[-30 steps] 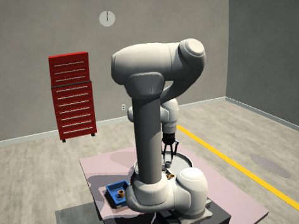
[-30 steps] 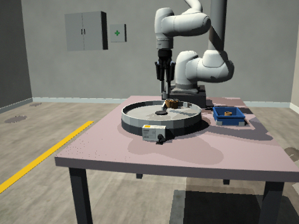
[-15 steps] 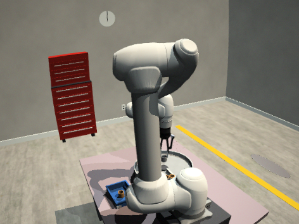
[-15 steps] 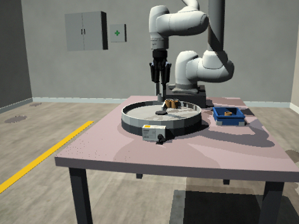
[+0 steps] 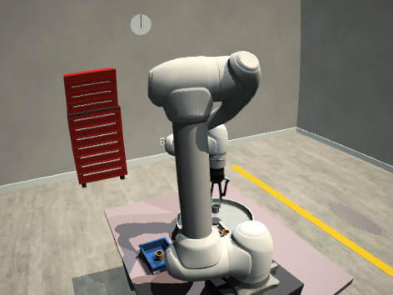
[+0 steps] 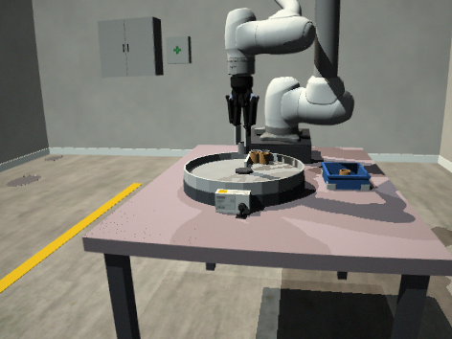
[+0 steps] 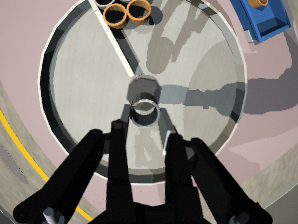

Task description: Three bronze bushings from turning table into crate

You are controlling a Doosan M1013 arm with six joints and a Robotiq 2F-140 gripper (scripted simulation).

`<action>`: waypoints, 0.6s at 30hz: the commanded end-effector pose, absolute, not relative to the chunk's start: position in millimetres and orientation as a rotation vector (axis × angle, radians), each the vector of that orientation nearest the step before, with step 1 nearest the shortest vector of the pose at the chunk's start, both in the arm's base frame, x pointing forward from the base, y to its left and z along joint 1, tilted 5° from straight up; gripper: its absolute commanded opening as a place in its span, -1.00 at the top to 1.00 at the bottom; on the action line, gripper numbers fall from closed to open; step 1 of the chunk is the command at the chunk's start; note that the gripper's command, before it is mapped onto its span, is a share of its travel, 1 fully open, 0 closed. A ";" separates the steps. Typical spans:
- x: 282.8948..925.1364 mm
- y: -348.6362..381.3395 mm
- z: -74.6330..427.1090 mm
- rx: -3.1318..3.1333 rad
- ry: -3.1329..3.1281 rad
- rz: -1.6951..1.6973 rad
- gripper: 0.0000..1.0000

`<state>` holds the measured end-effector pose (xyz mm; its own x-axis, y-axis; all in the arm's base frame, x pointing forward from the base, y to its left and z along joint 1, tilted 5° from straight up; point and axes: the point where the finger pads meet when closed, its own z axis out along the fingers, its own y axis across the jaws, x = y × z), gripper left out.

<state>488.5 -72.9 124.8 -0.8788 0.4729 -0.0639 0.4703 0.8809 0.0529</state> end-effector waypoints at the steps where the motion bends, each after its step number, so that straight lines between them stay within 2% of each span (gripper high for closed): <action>1: 488.5 -72.8 124.9 0.747 2.974 0.055 1.00; 18: 489.3 -72.7 115.5 0.747 2.974 0.055 1.00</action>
